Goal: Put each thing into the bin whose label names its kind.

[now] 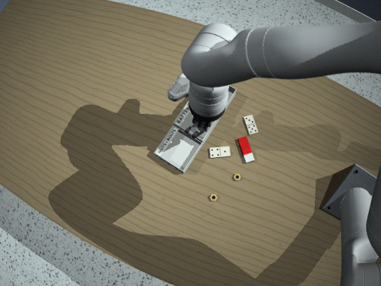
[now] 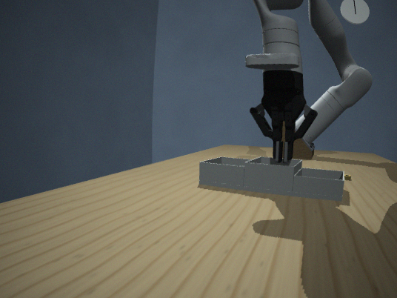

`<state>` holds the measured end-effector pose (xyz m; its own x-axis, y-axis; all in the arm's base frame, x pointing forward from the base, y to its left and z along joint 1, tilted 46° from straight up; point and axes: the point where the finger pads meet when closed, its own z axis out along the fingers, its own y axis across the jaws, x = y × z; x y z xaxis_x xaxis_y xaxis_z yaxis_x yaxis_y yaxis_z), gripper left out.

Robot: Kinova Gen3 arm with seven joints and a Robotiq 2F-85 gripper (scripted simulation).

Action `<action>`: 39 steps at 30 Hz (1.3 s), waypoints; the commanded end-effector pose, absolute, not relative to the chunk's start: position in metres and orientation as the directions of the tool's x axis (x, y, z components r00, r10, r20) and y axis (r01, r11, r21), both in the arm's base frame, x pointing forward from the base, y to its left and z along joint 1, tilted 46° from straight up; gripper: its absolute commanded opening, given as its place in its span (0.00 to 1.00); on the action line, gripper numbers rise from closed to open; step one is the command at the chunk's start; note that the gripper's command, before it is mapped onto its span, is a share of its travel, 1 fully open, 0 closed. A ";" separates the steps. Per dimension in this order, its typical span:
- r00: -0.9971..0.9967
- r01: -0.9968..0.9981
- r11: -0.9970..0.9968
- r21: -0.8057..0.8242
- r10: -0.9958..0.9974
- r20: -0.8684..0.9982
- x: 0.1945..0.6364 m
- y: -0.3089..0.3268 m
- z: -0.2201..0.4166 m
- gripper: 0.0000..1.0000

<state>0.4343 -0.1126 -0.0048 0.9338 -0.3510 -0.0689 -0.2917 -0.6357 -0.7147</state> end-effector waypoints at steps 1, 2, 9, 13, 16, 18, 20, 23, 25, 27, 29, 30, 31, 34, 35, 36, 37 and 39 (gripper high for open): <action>0.932 -0.294 -0.637 -0.713 -0.357 -0.065 0.434 -0.118 -0.002 0.09; 0.932 -0.294 -0.637 -0.713 -0.357 -0.065 0.433 -0.121 0.001 0.09; 0.932 -0.294 -0.637 -0.713 -0.357 -0.065 0.429 -0.135 0.015 0.09; 0.932 -0.294 -0.637 -0.712 -0.357 -0.065 0.428 -0.139 0.019 0.09; 0.932 -0.294 -0.637 -0.713 -0.357 -0.065 0.428 -0.139 0.019 0.09; 0.932 -0.294 -0.637 -0.713 -0.357 -0.065 0.430 -0.132 0.026 0.09; 0.932 -0.294 -0.637 -0.713 -0.357 -0.065 0.432 -0.129 0.030 0.09; 0.932 -0.294 -0.637 -0.713 -0.357 -0.065 0.434 -0.123 0.037 0.09; 0.932 -0.294 -0.637 -0.713 -0.357 -0.065 0.437 -0.116 0.044 0.09; 0.932 -0.294 -0.637 -0.713 -0.357 -0.065 0.439 -0.110 0.051 0.09; 0.932 -0.294 -0.637 -0.713 -0.357 -0.065 0.442 -0.103 0.059 0.09; 0.932 -0.294 -0.637 -0.713 -0.357 -0.065 0.443 -0.100 0.062 0.09; 0.932 -0.294 -0.637 -0.713 -0.357 -0.065 0.444 -0.097 0.066 0.09; 0.932 -0.294 -0.637 -0.713 -0.357 -0.065 0.448 -0.087 0.076 0.09; 0.932 -0.294 -0.637 -0.713 -0.357 -0.065 0.449 -0.084 0.079 0.09; 0.932 -0.294 -0.637 -0.713 -0.357 -0.065 0.449 -0.084 0.079 0.09; 0.932 -0.294 -0.637 -0.713 -0.357 -0.065 0.449 -0.084 0.079 0.09; 0.932 -0.294 -0.637 -0.713 -0.357 -0.065 0.450 -0.082 0.078 0.09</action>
<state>0.4490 -0.0836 0.0780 0.9306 -0.3597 -0.0682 -0.2966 -0.6316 -0.7164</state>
